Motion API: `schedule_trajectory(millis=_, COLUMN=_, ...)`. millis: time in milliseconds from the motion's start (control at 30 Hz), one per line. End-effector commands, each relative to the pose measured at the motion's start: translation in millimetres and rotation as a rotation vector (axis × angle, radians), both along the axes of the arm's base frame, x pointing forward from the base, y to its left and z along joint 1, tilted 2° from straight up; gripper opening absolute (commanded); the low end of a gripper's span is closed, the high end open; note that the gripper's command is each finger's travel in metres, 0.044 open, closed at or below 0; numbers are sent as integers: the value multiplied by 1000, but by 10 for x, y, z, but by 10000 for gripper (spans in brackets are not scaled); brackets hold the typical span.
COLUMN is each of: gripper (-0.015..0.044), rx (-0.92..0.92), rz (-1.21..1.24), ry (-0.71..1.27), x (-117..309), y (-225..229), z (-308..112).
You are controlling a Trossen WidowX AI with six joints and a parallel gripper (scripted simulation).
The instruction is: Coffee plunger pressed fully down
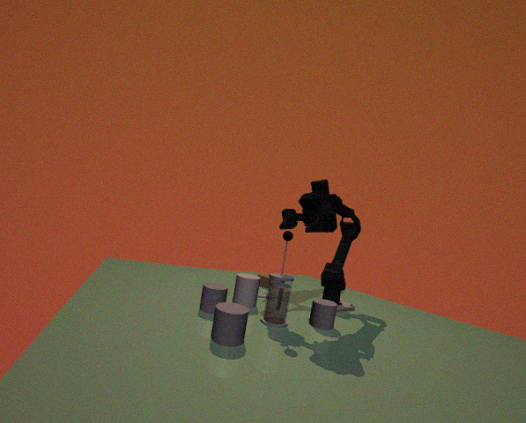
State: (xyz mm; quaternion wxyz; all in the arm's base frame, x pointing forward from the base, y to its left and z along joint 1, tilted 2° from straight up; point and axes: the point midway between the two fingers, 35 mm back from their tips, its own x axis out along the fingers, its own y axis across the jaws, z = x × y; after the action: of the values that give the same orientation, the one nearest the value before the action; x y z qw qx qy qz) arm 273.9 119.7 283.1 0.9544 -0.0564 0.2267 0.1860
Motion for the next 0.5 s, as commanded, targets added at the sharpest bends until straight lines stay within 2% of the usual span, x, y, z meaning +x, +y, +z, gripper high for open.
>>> schedule_trajectory(millis=0, gripper=440, rx=-3, rz=3, ry=13, x=77, y=39, z=-87)
schedule_trajectory(millis=467, gripper=440, rx=-2, rz=4, ry=12, x=226, y=99, z=-182)
